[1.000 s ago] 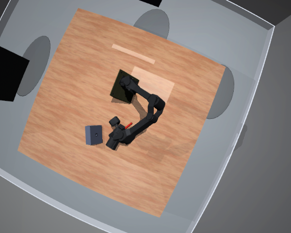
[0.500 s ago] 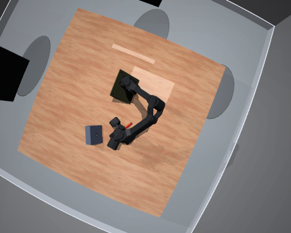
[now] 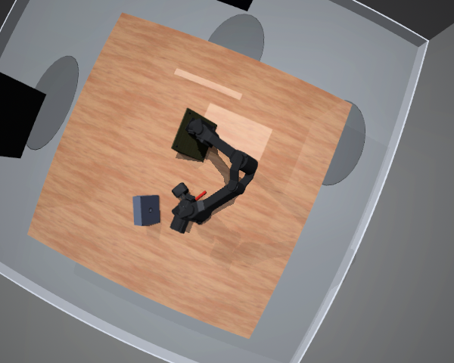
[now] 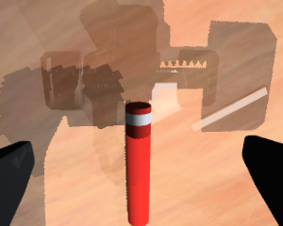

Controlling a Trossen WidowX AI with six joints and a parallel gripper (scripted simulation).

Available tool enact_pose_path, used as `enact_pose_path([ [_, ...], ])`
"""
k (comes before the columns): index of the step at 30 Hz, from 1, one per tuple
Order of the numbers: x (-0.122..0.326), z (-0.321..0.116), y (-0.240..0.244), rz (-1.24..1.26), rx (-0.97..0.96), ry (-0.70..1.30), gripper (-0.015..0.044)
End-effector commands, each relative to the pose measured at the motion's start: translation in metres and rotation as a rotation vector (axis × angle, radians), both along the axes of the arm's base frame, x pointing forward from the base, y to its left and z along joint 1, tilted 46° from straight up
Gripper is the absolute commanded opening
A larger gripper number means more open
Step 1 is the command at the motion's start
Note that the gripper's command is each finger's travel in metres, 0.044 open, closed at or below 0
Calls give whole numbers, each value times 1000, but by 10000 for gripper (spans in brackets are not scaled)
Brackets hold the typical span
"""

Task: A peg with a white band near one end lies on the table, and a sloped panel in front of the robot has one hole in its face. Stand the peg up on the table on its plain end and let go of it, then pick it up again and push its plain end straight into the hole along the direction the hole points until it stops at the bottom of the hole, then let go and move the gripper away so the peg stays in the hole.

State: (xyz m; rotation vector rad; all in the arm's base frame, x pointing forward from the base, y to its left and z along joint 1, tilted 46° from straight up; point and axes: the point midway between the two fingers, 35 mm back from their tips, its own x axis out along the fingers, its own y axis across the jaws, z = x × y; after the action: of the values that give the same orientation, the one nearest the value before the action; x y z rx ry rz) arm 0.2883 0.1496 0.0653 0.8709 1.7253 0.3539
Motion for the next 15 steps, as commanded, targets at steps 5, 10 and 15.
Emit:
enact_pose_path([
  [5,-3,-10,10,-1,5,11,440],
  [10,-5,-16,16,-1,7,11,440],
  [15,-6,-21,22,-1,8,11,440],
])
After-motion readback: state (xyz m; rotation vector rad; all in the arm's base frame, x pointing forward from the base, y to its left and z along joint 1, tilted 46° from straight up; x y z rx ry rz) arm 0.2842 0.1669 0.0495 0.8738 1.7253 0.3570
